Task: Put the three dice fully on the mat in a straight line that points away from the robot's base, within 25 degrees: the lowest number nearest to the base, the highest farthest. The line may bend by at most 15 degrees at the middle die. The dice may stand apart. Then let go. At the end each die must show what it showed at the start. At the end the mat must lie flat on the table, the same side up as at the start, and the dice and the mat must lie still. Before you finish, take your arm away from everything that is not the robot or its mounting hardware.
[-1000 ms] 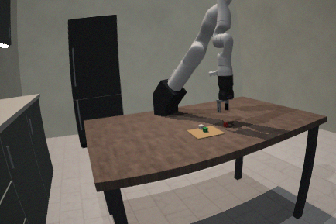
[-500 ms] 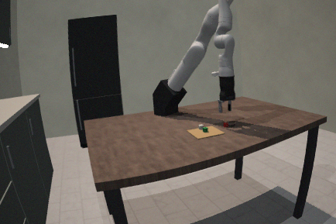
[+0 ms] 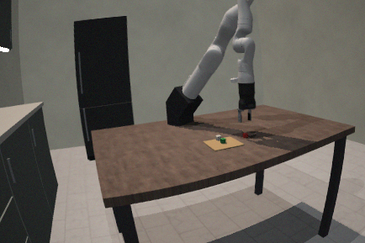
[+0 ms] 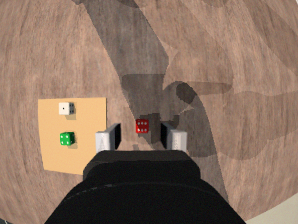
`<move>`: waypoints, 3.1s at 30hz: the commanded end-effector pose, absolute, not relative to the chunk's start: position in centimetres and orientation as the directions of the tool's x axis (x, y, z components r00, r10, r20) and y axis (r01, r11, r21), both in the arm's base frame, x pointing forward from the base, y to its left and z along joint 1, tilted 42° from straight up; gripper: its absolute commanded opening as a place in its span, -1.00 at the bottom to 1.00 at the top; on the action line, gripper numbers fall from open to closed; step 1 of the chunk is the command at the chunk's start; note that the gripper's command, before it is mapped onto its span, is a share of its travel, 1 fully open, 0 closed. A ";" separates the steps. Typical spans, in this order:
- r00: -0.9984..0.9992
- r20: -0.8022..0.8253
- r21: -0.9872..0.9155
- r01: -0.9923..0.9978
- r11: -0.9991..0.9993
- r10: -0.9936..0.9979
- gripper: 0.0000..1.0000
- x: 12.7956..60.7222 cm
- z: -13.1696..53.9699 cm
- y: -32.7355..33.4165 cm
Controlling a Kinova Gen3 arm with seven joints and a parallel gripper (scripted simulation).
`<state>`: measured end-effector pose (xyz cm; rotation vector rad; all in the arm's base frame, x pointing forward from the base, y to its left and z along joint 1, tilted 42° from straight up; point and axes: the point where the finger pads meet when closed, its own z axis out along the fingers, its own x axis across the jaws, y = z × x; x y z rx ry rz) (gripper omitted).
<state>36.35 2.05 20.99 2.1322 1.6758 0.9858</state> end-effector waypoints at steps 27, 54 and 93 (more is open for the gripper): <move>0.118 0.353 0.579 0.752 -0.316 0.928 0.40 36.7 21.2 1.9; 0.119 0.354 0.577 0.753 -0.316 0.928 0.40 36.8 20.9 2.0; 0.113 0.358 0.570 0.759 -0.314 0.927 0.40 38.5 18.5 3.1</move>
